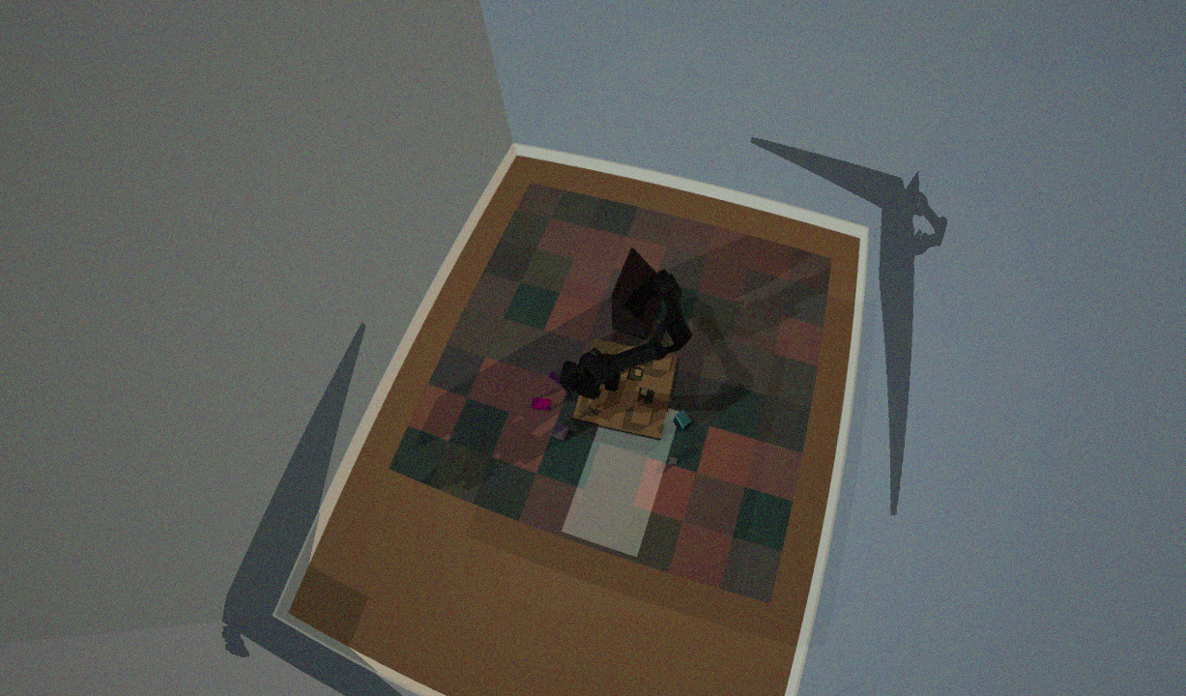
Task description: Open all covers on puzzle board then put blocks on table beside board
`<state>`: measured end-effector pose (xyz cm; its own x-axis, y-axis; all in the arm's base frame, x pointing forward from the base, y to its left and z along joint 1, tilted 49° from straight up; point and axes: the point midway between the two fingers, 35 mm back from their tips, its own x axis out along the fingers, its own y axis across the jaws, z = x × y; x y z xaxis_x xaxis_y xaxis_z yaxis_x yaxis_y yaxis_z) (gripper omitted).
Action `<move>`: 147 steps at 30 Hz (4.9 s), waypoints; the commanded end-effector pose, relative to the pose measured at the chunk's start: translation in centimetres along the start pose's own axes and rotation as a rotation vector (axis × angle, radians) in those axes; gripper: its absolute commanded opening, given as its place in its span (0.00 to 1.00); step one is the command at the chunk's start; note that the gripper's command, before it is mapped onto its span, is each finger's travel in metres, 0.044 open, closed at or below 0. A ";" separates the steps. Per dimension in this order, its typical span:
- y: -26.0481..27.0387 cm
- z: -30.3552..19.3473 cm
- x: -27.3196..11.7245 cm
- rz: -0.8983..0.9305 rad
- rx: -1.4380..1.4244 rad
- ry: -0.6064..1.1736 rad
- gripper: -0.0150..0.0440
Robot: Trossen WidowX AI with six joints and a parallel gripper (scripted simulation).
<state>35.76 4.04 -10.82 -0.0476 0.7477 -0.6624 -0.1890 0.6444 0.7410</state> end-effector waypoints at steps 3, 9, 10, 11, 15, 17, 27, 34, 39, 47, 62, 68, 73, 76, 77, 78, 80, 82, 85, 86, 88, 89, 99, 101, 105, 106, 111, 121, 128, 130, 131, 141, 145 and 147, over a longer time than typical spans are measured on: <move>1.0 -0.2 -0.1 0.003 0.000 -0.004 0.25; 1.5 -0.3 -0.1 0.004 0.000 -0.004 0.25; 1.6 -0.3 -0.1 0.004 0.000 -0.004 0.25; 1.7 -0.3 -0.1 0.004 0.000 -0.004 0.25; 2.1 -0.3 -0.1 0.004 0.000 -0.004 0.25; 2.4 -0.3 -0.1 0.004 0.000 -0.004 0.25; 3.6 -0.4 -0.1 0.005 0.000 -0.004 0.25; 4.2 -0.3 -0.1 0.005 0.001 -0.004 0.25; 4.8 -0.1 -0.1 0.005 0.001 -0.004 0.25; 5.7 0.0 -0.1 0.005 0.001 -0.004 0.25; 7.1 0.8 -0.1 0.006 0.001 -0.004 0.25; 7.7 1.1 -0.1 0.006 0.001 -0.004 0.25; 7.8 1.2 -0.1 0.006 0.001 -0.004 0.25; 8.0 1.4 -0.1 0.006 0.001 -0.004 0.25; 8.1 1.5 -0.1 0.006 0.001 -0.004 0.25; 8.2 1.6 -0.1 0.006 0.001 -0.004 0.25; 8.4 1.7 -0.1 0.006 0.000 -0.004 0.25; 8.6 1.9 -0.1 0.006 0.000 -0.004 0.25; 8.9 2.2 -0.1 0.006 0.000 -0.004 0.25; 9.0 2.3 -0.1 0.006 0.000 -0.004 0.25; 9.2 2.4 -0.1 0.007 0.000 -0.005 0.25; 9.2 2.5 -0.1 0.007 0.000 -0.005 0.25; 9.6 3.0 -0.1 0.007 0.000 -0.005 0.25; 9.7 3.3 -0.1 0.007 0.000 -0.005 0.25; 10.0 3.7 -0.1 0.007 0.000 -0.005 0.25; 10.1 3.8 -0.1 0.007 0.000 -0.005 0.25; 10.4 4.3 -0.1 0.007 0.000 -0.005 0.25; 10.4 4.4 -1.2 0.006 0.000 -0.005 0.25; 10.4 4.5 -2.1 0.005 0.000 -0.005 0.25; 10.4 4.5 -2.4 0.005 0.000 -0.005 0.25; 10.4 4.5 -2.5 0.004 0.000 -0.005 0.25; 10.4 4.5 -3.8 0.004 0.000 -0.005 0.25; 10.4 4.5 -4.3 0.004 0.000 -0.005 0.25; 10.4 4.5 -4.6 0.004 0.000 -0.005 0.25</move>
<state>38.10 8.48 -0.13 -0.0534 0.7543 -0.6544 -0.1772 0.6378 0.7496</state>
